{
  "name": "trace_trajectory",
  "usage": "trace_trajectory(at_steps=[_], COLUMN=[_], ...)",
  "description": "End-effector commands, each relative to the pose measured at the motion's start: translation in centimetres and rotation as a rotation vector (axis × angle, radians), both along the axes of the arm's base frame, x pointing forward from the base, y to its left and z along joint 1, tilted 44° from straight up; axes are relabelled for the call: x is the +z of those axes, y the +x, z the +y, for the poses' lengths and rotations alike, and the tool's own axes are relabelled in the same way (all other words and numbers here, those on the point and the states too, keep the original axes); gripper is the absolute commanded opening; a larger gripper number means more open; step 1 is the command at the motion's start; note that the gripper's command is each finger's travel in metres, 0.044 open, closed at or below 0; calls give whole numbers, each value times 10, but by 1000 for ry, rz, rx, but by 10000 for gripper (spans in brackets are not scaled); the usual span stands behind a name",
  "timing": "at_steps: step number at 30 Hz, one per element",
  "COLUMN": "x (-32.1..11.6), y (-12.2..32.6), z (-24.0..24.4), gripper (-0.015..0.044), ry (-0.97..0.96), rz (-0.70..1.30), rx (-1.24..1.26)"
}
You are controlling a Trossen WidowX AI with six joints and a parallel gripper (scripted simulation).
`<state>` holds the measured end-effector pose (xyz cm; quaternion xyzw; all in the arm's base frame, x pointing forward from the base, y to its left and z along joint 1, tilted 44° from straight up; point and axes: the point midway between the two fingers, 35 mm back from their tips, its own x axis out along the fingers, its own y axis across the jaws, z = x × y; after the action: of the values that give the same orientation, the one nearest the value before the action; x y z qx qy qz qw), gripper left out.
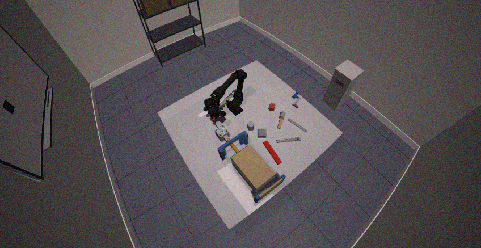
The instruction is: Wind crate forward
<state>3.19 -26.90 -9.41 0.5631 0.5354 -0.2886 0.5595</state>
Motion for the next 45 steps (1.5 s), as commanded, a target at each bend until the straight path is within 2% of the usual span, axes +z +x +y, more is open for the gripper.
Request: trace_trajectory(at_steps=[1,13,45], x=[-17,-39,-64], y=[1,4,28], z=[2,-23,-56], gripper=[0,0,0], ry=[25,22,19], rz=[7,7,5], rx=[20,20,20])
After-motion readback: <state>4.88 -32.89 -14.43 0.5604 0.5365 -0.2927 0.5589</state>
